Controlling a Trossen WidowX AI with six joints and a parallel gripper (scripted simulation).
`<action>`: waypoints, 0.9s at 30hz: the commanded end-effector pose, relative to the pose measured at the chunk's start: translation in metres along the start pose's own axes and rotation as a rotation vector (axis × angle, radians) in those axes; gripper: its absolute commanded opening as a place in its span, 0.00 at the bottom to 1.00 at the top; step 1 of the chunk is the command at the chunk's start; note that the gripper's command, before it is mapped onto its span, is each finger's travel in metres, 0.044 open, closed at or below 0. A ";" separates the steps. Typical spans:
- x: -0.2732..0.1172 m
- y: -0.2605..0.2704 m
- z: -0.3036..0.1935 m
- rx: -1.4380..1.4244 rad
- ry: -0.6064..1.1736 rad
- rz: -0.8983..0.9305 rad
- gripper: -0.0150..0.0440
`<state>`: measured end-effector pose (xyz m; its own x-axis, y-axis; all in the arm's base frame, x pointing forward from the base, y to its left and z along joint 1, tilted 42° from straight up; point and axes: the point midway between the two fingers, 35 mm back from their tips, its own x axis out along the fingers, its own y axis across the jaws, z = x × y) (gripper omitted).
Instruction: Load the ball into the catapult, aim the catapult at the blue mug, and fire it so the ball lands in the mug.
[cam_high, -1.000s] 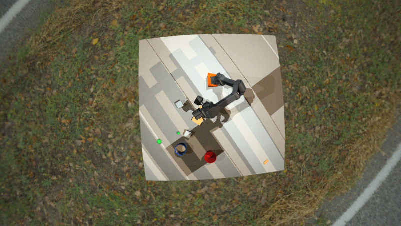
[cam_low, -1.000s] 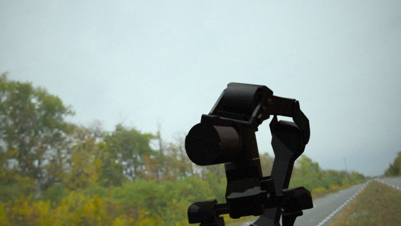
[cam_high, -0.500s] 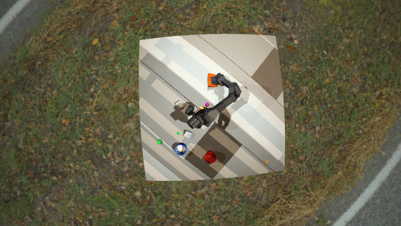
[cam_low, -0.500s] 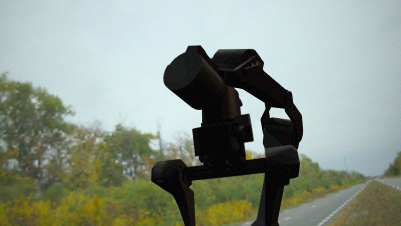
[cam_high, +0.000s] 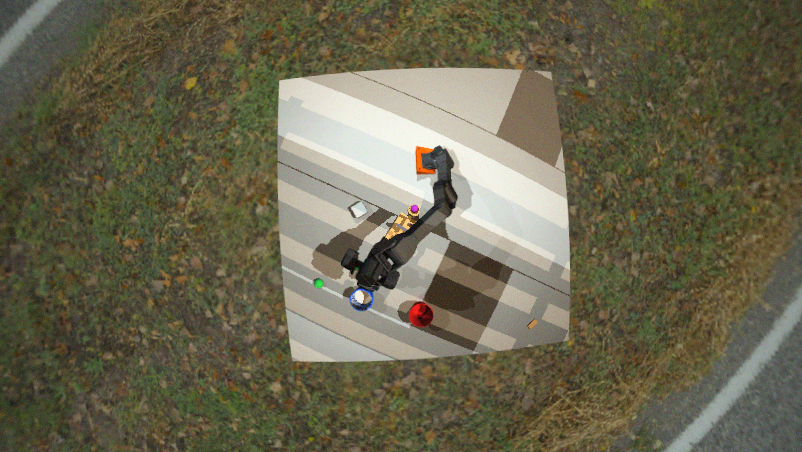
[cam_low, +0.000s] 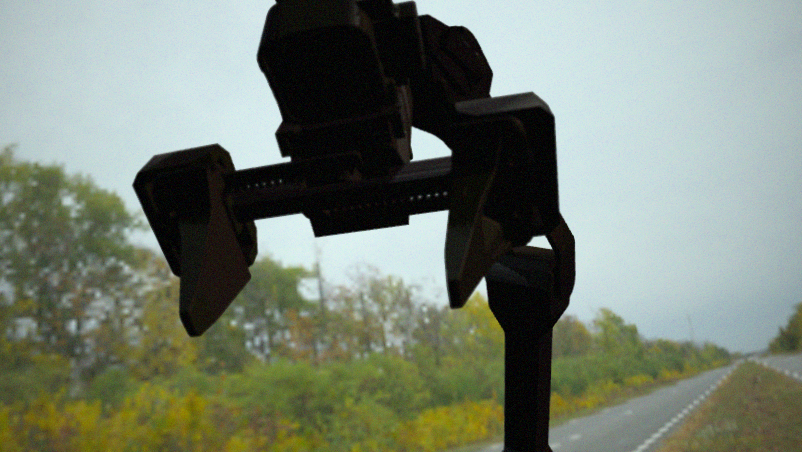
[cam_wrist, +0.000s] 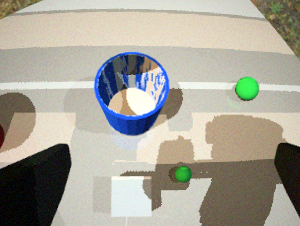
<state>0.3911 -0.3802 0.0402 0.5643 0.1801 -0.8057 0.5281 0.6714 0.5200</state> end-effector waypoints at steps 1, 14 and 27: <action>0.005 -0.001 0.025 -0.015 -0.077 0.026 1.00; 0.007 0.006 0.026 -0.015 -0.078 0.026 1.00; 0.007 0.006 0.026 -0.015 -0.078 0.026 0.73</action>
<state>0.4128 -0.3945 0.0433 0.6217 0.1412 -0.7704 0.5058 0.6786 0.5326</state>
